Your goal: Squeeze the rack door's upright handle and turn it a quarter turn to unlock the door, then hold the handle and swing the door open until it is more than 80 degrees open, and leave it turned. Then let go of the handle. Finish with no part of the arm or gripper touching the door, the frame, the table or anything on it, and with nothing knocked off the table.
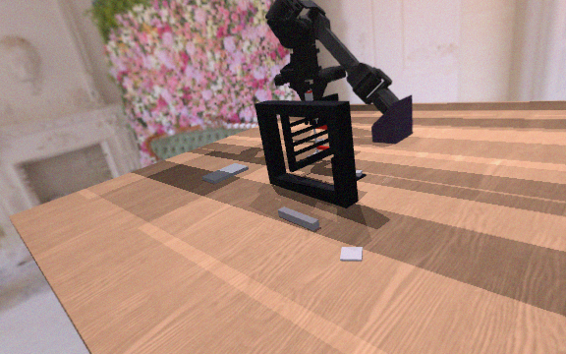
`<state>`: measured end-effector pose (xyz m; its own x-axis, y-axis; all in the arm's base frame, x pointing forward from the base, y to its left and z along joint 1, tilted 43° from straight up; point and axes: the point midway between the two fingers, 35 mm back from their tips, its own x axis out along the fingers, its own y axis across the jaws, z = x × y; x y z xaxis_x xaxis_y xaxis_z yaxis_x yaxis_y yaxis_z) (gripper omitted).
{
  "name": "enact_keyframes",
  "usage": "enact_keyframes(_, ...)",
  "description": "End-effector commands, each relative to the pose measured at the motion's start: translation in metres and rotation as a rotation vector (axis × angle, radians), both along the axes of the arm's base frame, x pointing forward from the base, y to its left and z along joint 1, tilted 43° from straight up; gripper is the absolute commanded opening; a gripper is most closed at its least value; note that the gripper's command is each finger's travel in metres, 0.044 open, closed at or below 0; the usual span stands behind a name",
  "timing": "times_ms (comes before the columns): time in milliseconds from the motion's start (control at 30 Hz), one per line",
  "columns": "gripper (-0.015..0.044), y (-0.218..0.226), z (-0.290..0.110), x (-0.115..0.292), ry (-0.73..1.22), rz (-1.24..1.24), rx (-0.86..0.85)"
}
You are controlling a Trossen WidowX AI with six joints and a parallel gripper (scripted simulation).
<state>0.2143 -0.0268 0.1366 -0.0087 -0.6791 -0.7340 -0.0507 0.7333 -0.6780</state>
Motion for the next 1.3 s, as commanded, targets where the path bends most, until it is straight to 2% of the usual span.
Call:
enact_keyframes(0, 0.0017, -0.001, 0.002, 0.0, 0.008, 0.017, -0.001)
enact_keyframes(267, 0.0017, -0.001, 0.002, 0.0, 0.008, 0.017, -0.001)
enact_keyframes(600, 0.028, -0.001, 0.002, 0.0, 0.008, 0.017, -0.001)
enact_keyframes(633, 0.0289, -0.001, 0.002, 0.0, 0.008, 0.017, -0.001)
enact_keyframes(1267, 0.0289, 0.02, 0.026, 0.001, -0.023, 0.103, 0.04)
